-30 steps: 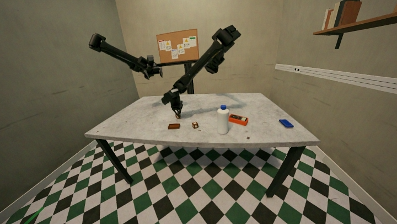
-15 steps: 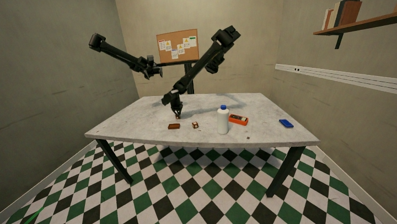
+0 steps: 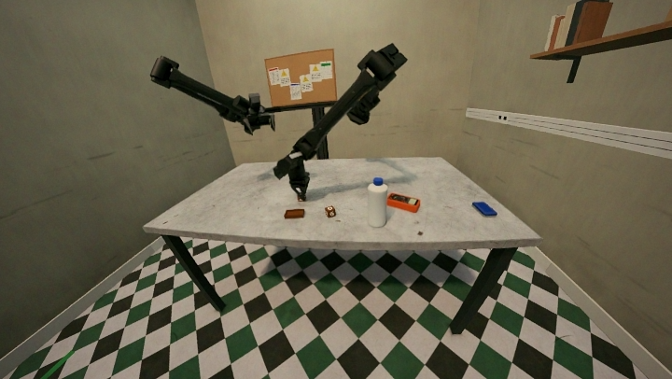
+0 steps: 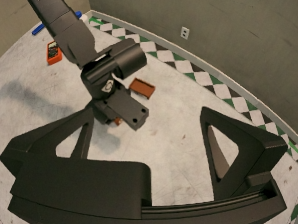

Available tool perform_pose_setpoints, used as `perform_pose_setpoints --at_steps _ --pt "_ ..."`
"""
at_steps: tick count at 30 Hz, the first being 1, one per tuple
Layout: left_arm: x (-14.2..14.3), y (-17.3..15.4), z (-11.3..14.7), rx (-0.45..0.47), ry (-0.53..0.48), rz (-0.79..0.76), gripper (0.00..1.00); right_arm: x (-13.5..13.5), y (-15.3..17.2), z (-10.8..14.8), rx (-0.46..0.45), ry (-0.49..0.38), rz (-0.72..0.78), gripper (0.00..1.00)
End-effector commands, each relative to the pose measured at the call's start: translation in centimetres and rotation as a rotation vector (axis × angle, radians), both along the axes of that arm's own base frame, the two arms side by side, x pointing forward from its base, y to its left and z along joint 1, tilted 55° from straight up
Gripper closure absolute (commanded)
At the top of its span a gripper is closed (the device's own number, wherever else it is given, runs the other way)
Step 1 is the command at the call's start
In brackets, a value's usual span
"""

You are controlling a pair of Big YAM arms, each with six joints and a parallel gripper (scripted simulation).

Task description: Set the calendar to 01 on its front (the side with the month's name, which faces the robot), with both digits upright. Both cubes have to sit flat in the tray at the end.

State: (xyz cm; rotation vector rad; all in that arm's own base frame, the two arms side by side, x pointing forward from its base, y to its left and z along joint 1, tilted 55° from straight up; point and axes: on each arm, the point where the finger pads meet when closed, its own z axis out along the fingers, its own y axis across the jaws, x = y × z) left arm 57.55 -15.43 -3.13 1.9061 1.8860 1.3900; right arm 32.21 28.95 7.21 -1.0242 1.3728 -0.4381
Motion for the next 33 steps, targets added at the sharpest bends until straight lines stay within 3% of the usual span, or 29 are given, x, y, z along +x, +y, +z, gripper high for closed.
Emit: perform_pose_setpoints --at_steps 1,10,11,16,20,27,28,33 --pt "0.1 -0.4 1.3 -0.012 -0.015 0.0 0.46 -0.1 0.1 0.0 0.002 0.0 0.002 0.0" --pt "-1.0 -0.9 2.0 -0.002 0.002 -0.006 0.45 -0.1 0.1 0.0 0.002 0.0 0.002 0.0" --pt "-1.5 -1.3 1.2 0.007 0.017 -0.013 0.45 -0.1 0.1 0.0 0.002 0.0 0.002 0.0" --pt "-2.2 -2.1 2.5 0.0 0.005 -0.02 0.45 -0.1 0.1 0.0 0.002 0.0 0.002 0.0" --pt "-3.1 -2.7 3.4 -0.001 0.002 -0.02 0.0 -0.1 0.1 0.0 0.002 0.0 0.002 0.0" --pt "-5.0 -4.0 5.0 0.0 0.001 -0.02 0.0 -0.1 0.1 0.0 0.002 0.0 0.002 0.0" --pt "-4.6 -3.1 3.4 0.007 0.012 0.002 0.0 -0.1 0.1 0.0 0.002 0.0 0.002 0.0" --pt "-3.5 -2.3 3.1 -0.002 -0.005 0.017 0.0 -0.1 0.1 0.0 0.002 0.0 0.002 0.0"
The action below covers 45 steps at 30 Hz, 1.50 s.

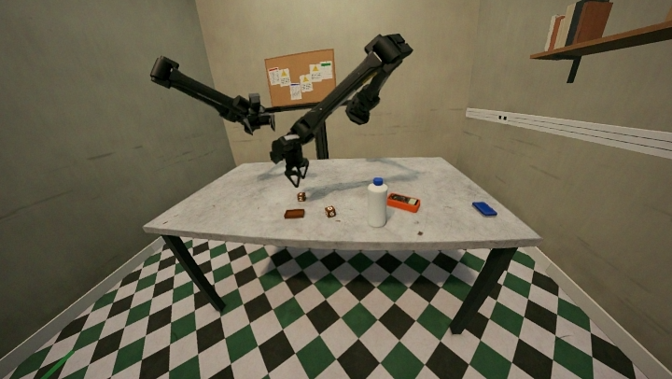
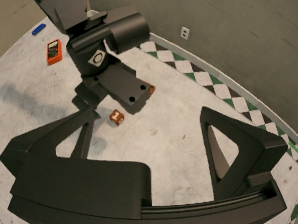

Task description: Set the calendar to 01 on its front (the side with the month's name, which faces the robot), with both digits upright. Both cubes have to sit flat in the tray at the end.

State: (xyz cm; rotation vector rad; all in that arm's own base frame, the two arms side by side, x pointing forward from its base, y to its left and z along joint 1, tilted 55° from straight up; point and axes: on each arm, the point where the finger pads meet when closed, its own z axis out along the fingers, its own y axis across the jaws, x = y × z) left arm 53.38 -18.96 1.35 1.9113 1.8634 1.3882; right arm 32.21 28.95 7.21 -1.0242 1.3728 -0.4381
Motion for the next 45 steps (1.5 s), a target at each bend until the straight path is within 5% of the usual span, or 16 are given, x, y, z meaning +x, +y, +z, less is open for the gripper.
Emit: perform_pose_setpoints --at_steps 1,6,9,11,19,26,38,45 --pt "0.7 1.2 -1.3 0.006 0.005 0.027 0.0 -0.1 0.1 0.0 0.002 0.0 0.002 0.0" --pt "0.3 -1.8 -2.7 0.177 0.081 -0.117 0.0 -1.6 0.8 -0.5 0.01 0.055 0.031 0.0" --pt "0.5 -2.5 -4.2 0.313 0.115 -0.161 0.0 -1.1 1.0 -0.8 -0.086 0.093 0.035 0.0" --pt "0.5 -2.5 -4.2 0.313 0.115 -0.161 0.0 -1.1 1.0 -0.8 -0.086 0.093 0.035 0.0" --pt "0.5 -3.5 -6.7 0.529 0.156 -0.195 0.0 -0.7 -0.8 -1.4 -0.337 0.234 0.048 0.0" --pt "1.1 -2.7 -6.1 0.522 0.128 -0.154 0.0 -1.2 -2.1 -1.0 -0.447 0.32 0.065 0.0" --pt "1.0 -2.7 -6.2 0.524 0.133 -0.156 0.0 -1.3 -2.2 -1.0 -0.443 0.337 0.063 0.0" --pt "1.3 -1.2 -6.1 0.444 0.085 -0.067 0.0 -1.3 -2.1 -1.0 -0.442 0.337 0.063 0.0"
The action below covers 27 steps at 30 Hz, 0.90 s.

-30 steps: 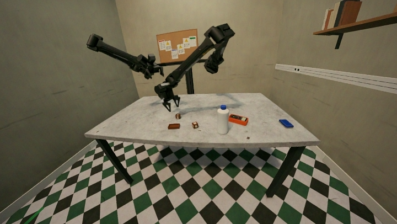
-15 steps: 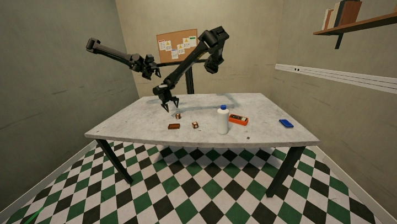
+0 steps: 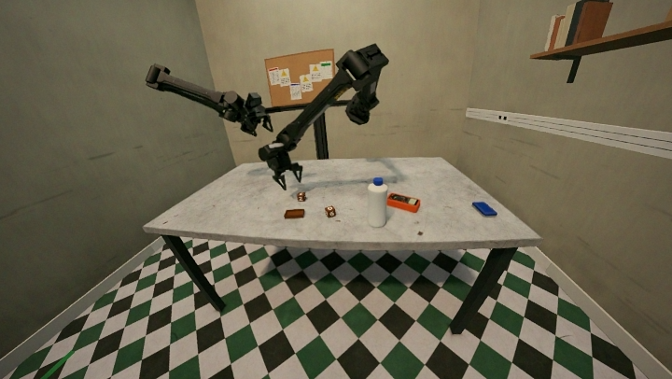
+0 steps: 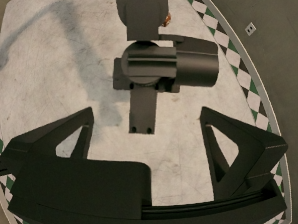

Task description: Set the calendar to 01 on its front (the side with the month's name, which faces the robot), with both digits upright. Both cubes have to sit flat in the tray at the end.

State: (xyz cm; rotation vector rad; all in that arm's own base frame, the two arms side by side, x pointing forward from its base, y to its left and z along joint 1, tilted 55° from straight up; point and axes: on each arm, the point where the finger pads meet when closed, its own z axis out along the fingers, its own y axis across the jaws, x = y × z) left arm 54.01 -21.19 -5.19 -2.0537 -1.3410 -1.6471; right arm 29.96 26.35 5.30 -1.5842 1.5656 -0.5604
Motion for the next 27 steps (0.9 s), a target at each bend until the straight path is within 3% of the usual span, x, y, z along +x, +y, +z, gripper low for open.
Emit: perform_pose_setpoints --at_steps 1,6,15,17,27 --pt "0.7 1.0 0.4 -0.071 -0.062 0.074 0.0 0.9 0.5 0.9 0.022 -0.008 -0.014 0.0" --pt "1.0 1.3 1.6 -0.241 -0.198 0.211 0.0 0.2 0.4 0.4 0.006 -0.002 0.001 0.0" --pt "1.0 2.2 1.9 -0.422 -0.335 0.385 0.0 0.2 0.4 0.4 0.006 -0.002 0.001 0.0" --pt "1.0 2.2 1.9 -0.422 -0.335 0.385 0.0 0.2 0.4 0.4 0.006 -0.002 0.001 0.0" --pt "1.4 2.9 3.0 -0.655 -0.516 0.591 0.0 0.2 0.4 0.4 0.006 -0.002 0.001 0.0"
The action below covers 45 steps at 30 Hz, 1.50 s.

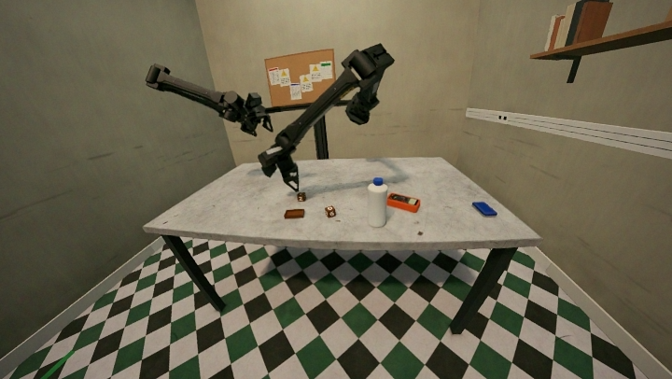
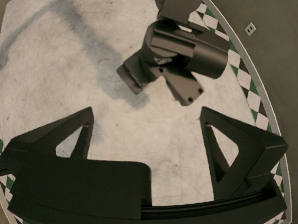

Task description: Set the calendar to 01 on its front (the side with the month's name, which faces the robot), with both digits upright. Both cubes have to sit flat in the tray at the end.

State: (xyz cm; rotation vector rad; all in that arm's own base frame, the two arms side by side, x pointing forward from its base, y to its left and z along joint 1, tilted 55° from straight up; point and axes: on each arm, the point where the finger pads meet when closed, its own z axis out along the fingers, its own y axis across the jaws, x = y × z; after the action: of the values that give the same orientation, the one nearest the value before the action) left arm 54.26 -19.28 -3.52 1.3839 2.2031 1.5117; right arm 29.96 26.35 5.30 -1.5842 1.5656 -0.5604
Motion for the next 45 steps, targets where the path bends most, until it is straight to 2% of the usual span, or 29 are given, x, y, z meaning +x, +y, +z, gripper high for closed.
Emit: perform_pose_setpoints --at_steps 1,5,7,9,11,16,18,22,24,25,27,39,41,42,45 --pt "1.2 1.1 1.4 -0.135 -0.123 0.179 0.0 0.2 0.4 0.4 0.006 -0.002 0.001 0.0" --pt "1.3 1.3 1.8 -0.228 -0.192 0.26 0.0 0.2 0.4 0.4 0.006 -0.002 0.001 0.0" --pt "1.3 1.3 1.8 -0.228 -0.192 0.26 0.0 0.2 0.4 0.4 0.006 -0.002 0.001 0.0" --pt "1.4 1.5 2.0 -0.278 -0.235 0.304 0.0 0.2 0.4 0.4 0.006 -0.002 0.001 0.0" --pt "1.7 1.6 3.3 -0.36 -0.298 0.363 0.0 0.2 0.4 0.4 0.006 -0.002 0.001 0.0" --pt "2.1 1.9 3.8 -0.502 -0.402 0.478 0.0 0.2 0.4 0.4 0.006 -0.002 0.001 0.0" --pt "2.0 2.1 3.2 -0.548 -0.434 0.529 0.0 0.2 0.4 0.4 0.006 -0.002 0.001 0.0" --pt "2.3 2.4 4.7 -0.68 -0.533 0.627 0.0 0.2 0.4 0.4 0.006 -0.002 0.001 0.0" --pt "2.3 2.4 4.7 -0.68 -0.533 0.627 0.0 0.2 0.4 0.4 0.006 -0.002 0.001 0.0" --pt "2.2 2.6 3.8 -0.695 -0.546 0.656 0.0 0.2 0.4 0.4 0.006 -0.002 0.001 0.0" --pt "2.5 2.7 5.1 -0.781 -0.611 0.715 0.0 0.2 0.4 0.4 0.006 -0.002 0.001 0.0" --pt "3.0 3.8 6.6 -1.174 -0.887 1.036 0.0 0.2 0.4 0.4 0.006 -0.002 0.001 0.0" --pt "3.0 3.8 6.6 -1.174 -0.887 1.036 0.0 0.2 0.4 0.4 0.006 -0.002 0.001 0.0" --pt "2.9 4.0 5.8 -1.193 -0.903 1.07 0.0 0.2 0.4 0.4 0.006 -0.002 0.001 0.0" --pt "3.2 4.2 7.2 -1.308 -0.974 1.142 0.0 0.2 0.4 0.4 0.006 -0.002 0.001 0.0"
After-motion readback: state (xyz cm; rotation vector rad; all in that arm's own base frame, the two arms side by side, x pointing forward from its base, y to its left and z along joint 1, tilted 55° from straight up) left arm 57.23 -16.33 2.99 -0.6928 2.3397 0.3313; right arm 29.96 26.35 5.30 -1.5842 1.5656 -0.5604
